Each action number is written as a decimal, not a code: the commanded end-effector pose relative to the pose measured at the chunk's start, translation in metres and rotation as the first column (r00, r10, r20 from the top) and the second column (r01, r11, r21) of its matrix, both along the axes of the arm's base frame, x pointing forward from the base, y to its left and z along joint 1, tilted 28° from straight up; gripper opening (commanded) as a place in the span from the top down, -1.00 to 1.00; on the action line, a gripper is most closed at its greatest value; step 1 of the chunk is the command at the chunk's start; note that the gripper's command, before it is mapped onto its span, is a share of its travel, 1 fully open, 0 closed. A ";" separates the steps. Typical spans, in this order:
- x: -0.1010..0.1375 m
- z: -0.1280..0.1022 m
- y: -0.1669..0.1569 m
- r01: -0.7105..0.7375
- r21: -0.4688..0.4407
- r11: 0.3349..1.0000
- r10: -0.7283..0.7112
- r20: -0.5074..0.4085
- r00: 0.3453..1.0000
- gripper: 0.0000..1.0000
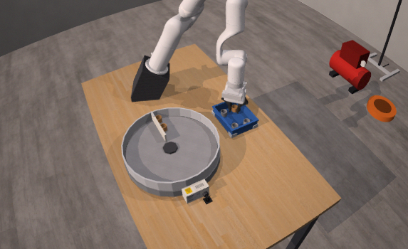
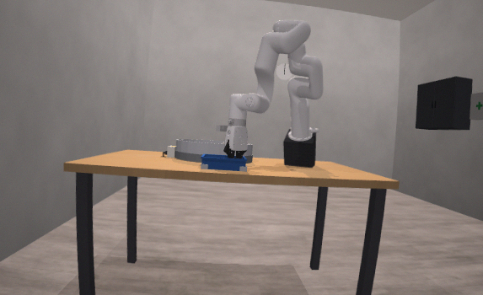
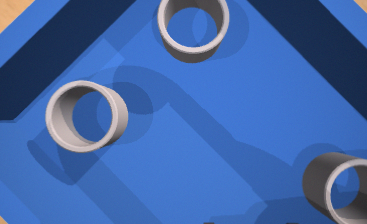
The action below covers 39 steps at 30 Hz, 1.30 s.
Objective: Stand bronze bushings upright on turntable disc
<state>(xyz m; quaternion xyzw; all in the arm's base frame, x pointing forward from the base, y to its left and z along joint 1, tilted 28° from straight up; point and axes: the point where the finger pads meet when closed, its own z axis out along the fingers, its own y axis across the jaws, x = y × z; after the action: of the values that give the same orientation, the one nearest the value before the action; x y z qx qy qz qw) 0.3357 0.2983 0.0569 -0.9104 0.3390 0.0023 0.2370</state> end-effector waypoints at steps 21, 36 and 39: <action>0.001 0.001 0.000 0.000 0.001 1.000 0.000 0.002 1.000 1.00; -0.003 0.020 -0.009 0.000 0.001 1.000 0.000 0.002 1.000 1.00; -0.004 0.026 -0.012 0.000 0.001 1.000 0.000 0.002 1.000 1.00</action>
<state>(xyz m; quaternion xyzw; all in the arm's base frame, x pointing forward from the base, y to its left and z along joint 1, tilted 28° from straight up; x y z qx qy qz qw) 0.3326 0.2898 0.0737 -0.9101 0.3388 0.0017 0.2387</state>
